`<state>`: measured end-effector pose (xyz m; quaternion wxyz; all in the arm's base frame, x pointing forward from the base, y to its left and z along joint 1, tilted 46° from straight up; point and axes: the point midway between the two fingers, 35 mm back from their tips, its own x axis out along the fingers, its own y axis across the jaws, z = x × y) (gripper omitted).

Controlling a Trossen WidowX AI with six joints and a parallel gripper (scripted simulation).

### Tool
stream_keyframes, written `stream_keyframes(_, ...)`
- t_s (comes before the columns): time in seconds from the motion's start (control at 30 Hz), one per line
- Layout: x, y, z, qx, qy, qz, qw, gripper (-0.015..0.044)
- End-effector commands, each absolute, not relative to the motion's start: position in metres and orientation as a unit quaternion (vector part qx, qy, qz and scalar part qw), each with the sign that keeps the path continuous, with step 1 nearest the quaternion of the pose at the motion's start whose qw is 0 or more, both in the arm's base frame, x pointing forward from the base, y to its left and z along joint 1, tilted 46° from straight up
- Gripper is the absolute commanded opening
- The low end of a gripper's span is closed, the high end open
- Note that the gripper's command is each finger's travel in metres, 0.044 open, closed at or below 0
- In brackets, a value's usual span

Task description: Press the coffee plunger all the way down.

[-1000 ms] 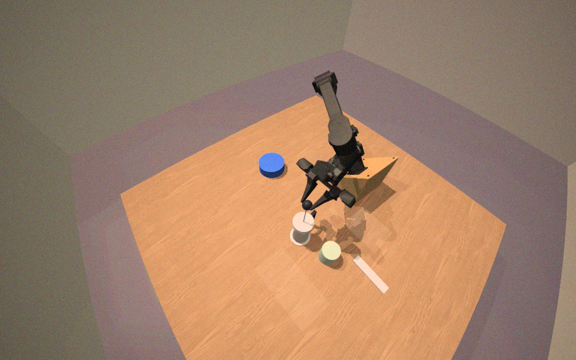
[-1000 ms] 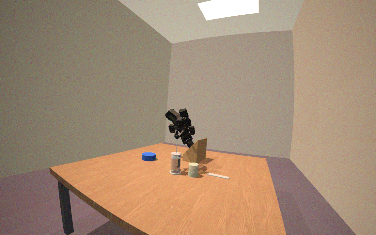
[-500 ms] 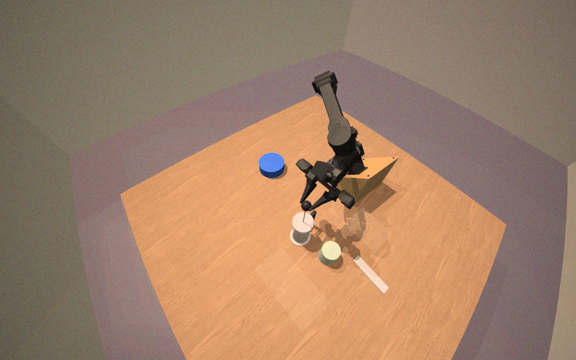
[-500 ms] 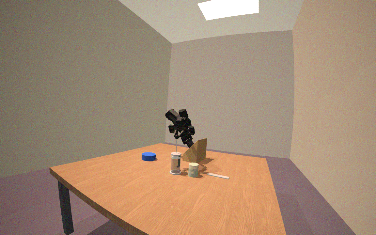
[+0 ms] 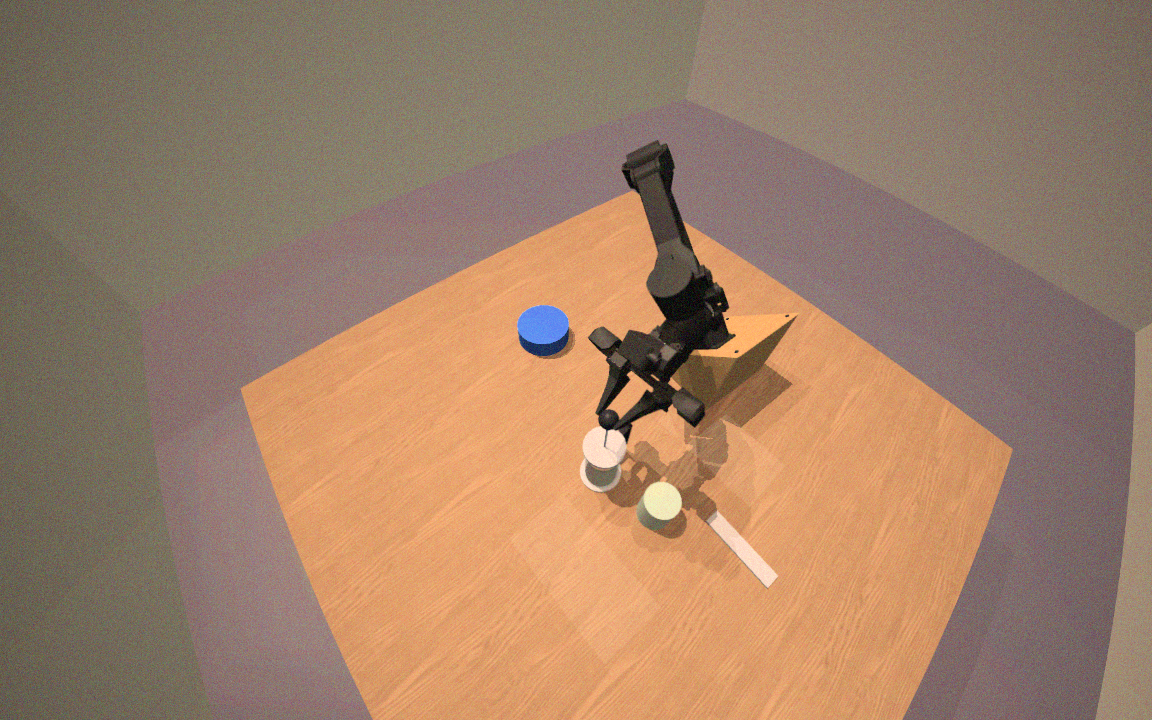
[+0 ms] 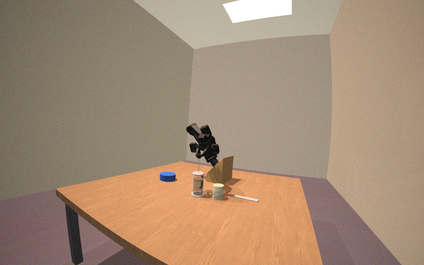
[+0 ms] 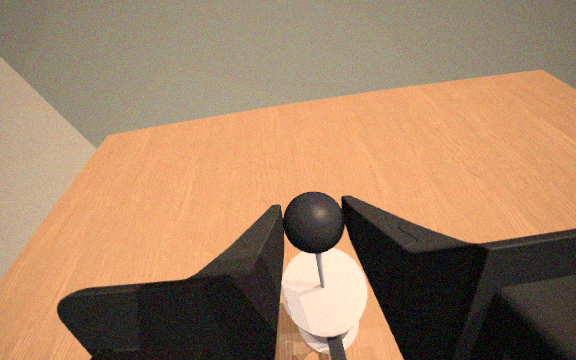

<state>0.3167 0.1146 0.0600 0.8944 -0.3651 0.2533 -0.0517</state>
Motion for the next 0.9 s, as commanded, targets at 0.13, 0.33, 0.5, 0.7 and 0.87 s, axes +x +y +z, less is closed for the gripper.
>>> stream_keyframes(0.13,0.313,0.093,0.034,-0.379,0.277,-0.056,0.881,0.0122)
stream_keyframes(0.33,0.314,0.086,0.027,-0.379,0.277,-0.056,0.881,0.0122)
stream_keyframes(0.5,0.315,0.080,0.021,-0.379,0.276,-0.056,0.881,0.0122)
stream_keyframes(0.7,0.317,0.073,0.014,-0.380,0.276,-0.056,0.881,0.0122)
stream_keyframes(0.87,0.319,0.068,0.009,-0.381,0.274,-0.056,0.881,0.0122)
